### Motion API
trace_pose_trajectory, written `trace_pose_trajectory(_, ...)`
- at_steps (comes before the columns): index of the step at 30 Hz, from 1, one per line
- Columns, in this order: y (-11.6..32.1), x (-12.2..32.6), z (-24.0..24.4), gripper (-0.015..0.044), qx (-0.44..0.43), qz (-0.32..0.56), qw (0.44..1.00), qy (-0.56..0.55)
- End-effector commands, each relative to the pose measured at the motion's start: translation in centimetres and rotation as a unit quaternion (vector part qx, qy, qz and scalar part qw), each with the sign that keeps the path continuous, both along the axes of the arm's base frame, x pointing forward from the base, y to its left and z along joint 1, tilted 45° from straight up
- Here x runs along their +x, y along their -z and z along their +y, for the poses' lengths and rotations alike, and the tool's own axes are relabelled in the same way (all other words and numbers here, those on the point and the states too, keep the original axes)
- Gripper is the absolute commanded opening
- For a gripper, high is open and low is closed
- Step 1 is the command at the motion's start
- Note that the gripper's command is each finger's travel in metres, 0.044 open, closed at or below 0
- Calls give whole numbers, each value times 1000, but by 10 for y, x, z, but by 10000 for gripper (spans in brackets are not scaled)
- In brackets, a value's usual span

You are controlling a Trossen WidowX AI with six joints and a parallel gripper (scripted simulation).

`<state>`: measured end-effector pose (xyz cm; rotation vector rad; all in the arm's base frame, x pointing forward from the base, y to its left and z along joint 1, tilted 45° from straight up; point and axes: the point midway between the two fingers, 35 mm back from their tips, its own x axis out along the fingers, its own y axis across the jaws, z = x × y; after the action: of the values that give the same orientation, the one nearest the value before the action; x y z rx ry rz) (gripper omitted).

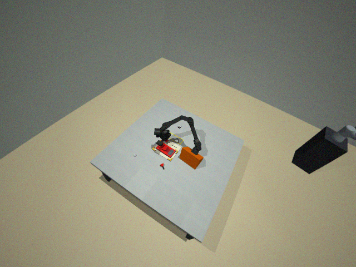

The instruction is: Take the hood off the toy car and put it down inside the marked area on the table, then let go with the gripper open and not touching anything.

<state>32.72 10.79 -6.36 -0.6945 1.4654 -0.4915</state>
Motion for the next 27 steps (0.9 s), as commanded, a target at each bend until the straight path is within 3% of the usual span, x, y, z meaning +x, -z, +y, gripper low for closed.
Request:
trace_pose_trajectory(1, 0, -1, -2, 440, -5, -3, 1000, 3)
trace_pose_trajectory(27, 12, 2, -13, 440, -5, -3, 1000, 3)
